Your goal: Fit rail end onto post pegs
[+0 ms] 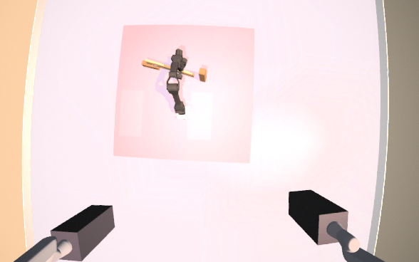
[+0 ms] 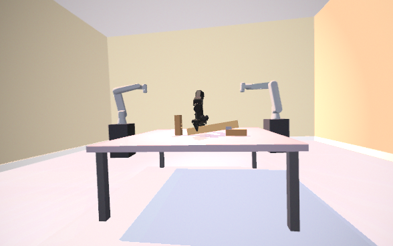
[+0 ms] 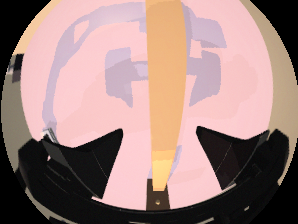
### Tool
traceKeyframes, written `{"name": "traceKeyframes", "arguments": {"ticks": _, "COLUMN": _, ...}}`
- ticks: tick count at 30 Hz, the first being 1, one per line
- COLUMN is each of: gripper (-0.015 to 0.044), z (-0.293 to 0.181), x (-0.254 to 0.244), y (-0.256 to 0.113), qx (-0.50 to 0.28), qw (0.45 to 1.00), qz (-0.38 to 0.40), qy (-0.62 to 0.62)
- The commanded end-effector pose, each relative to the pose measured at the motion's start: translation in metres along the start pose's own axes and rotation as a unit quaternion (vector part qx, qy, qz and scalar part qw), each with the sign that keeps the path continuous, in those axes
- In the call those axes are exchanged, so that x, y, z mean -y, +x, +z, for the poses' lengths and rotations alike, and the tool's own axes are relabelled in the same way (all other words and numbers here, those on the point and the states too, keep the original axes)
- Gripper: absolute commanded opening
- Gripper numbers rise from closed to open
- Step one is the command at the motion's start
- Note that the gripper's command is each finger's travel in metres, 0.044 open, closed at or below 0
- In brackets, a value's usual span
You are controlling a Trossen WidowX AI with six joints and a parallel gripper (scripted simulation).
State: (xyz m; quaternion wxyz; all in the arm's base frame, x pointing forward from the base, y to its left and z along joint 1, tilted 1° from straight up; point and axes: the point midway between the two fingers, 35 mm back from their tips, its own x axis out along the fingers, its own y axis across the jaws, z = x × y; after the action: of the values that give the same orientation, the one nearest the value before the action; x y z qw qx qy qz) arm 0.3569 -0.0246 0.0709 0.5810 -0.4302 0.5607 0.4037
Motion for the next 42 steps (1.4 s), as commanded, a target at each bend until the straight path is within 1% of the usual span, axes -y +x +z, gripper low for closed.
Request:
{"name": "traceKeyframes", "arguments": {"ticks": 1, "gripper": 0.044, "z": -0.0012, "x": -0.001, "y": 0.0084, "qx": -0.003, "qw": 1.0, "qz": 0.001, "qy": -0.002}}
{"name": "traceKeyframes", "arguments": {"ticks": 5, "gripper": 0.044, "z": -0.0013, "x": -0.0014, "y": 0.0123, "qx": -0.003, "qw": 1.0, "qz": 0.001, "qy": -0.002}}
{"name": "traceKeyframes", "arguments": {"ticks": 20, "gripper": 0.0046, "z": -0.0013, "x": -0.0014, "y": 0.0123, "qx": -0.003, "qw": 1.0, "qz": 0.001, "qy": -0.002}}
{"name": "traceKeyframes", "arguments": {"ticks": 27, "gripper": 0.0, "z": -0.0013, "x": -0.0014, "y": 0.0123, "qx": -0.003, "qw": 1.0, "qz": 0.001, "qy": -0.002}}
{"name": "traceKeyframes", "arguments": {"ticks": 42, "gripper": 0.0, "z": -0.0005, "x": -0.0015, "y": 0.0108, "qx": -0.003, "qw": 1.0, "qz": 0.001, "qy": -0.002}}
